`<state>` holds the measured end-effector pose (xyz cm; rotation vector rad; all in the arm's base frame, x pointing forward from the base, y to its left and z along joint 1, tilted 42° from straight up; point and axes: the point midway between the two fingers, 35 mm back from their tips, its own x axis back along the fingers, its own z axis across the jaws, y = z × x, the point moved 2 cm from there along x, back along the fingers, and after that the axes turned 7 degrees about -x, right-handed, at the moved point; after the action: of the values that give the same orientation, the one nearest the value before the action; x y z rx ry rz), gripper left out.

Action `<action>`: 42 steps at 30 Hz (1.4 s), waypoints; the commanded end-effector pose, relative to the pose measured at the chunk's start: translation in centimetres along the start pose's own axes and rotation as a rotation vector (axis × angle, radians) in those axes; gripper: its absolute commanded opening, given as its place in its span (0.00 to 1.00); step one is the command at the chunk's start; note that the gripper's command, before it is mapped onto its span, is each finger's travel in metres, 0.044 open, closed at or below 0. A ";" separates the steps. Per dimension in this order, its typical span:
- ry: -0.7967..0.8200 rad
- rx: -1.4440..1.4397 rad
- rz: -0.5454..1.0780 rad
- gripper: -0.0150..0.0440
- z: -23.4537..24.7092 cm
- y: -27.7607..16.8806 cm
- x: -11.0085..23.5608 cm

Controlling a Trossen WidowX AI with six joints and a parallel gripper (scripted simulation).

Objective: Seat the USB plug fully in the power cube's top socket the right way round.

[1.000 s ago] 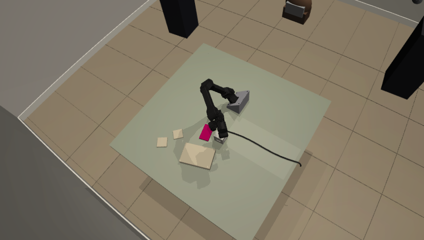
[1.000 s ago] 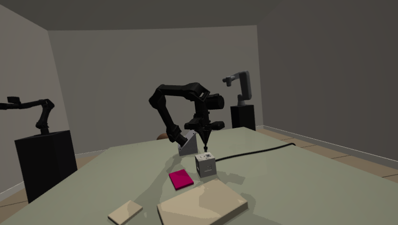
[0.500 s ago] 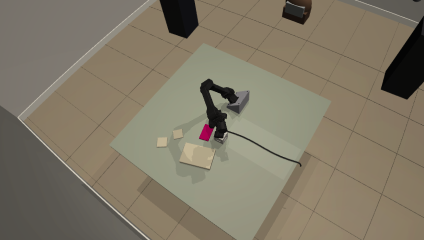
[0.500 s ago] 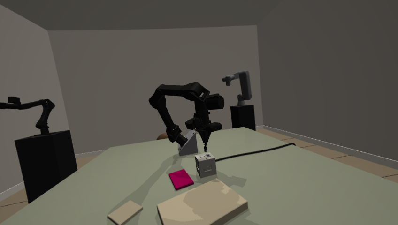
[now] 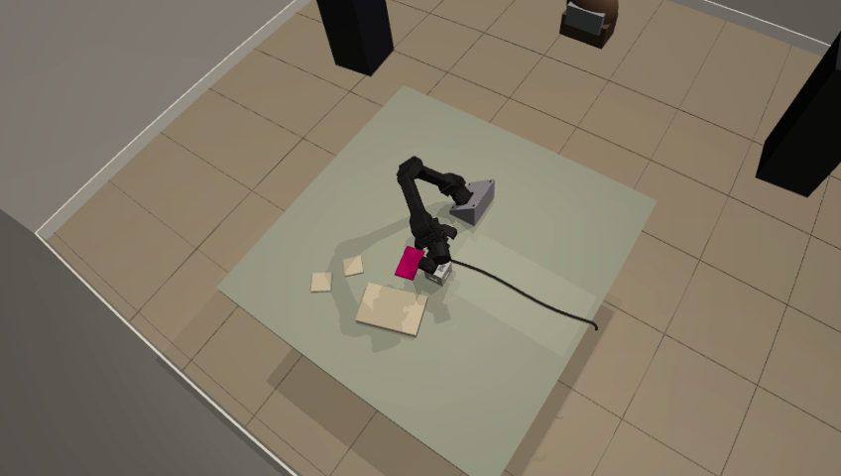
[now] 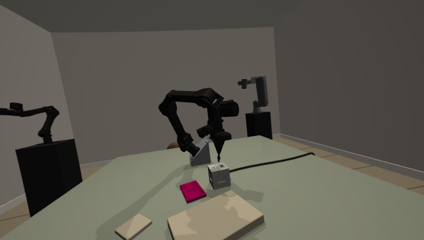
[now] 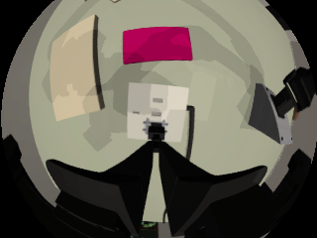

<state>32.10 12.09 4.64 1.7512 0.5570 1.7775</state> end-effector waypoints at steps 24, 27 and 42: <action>-0.001 -0.019 0.011 0.25 0.0 0.0 -0.2; -0.002 -0.019 0.013 0.25 0.0 -0.1 -0.2; -0.003 -0.020 0.024 0.25 0.0 -0.1 -0.4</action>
<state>32.14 11.99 4.35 1.7462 0.5189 1.7912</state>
